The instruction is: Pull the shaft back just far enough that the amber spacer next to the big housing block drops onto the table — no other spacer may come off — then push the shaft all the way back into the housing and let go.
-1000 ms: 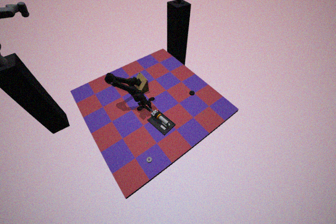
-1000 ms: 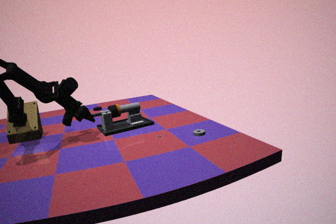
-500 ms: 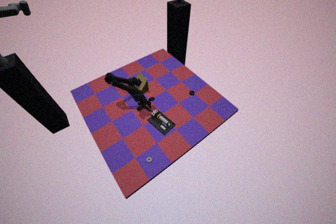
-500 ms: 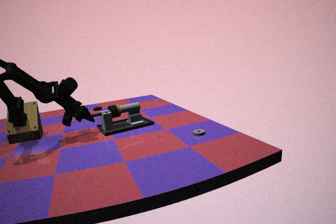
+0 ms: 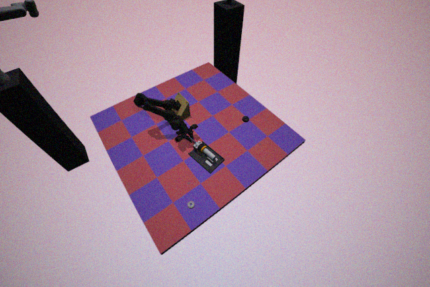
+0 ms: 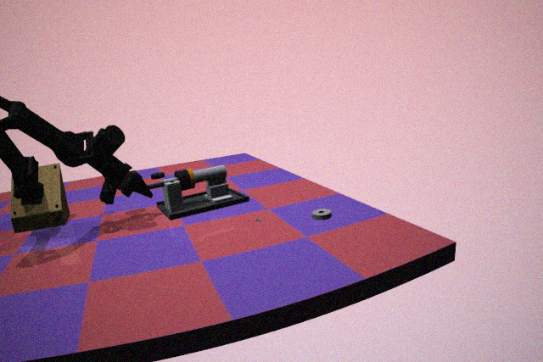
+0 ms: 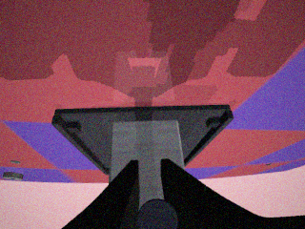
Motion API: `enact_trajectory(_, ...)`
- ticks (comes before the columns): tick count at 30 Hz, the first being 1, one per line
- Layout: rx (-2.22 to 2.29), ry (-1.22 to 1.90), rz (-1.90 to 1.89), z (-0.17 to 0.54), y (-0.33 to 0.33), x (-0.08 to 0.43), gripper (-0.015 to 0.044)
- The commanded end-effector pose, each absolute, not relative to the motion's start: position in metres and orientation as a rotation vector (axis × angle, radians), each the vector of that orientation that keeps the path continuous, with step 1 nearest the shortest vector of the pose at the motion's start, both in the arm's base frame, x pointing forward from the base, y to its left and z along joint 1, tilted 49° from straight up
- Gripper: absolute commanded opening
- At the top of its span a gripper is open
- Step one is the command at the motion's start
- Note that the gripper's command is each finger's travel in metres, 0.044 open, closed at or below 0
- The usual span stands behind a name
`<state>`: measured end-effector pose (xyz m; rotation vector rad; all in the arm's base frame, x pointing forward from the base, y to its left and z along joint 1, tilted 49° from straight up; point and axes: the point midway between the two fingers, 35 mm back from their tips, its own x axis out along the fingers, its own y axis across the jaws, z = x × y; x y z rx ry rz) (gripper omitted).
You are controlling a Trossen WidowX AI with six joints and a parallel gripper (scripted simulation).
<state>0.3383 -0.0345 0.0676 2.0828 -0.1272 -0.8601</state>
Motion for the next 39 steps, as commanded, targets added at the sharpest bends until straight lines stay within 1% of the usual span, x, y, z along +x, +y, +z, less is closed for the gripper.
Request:
enact_trajectory(1, 2.078, -0.122, -0.86, 0.067, -0.0345, 0.3366, 0.0)
enact_trajectory(39, 2.078, -0.122, -0.861, 0.0674, -0.0354, 0.3328, 0.0)
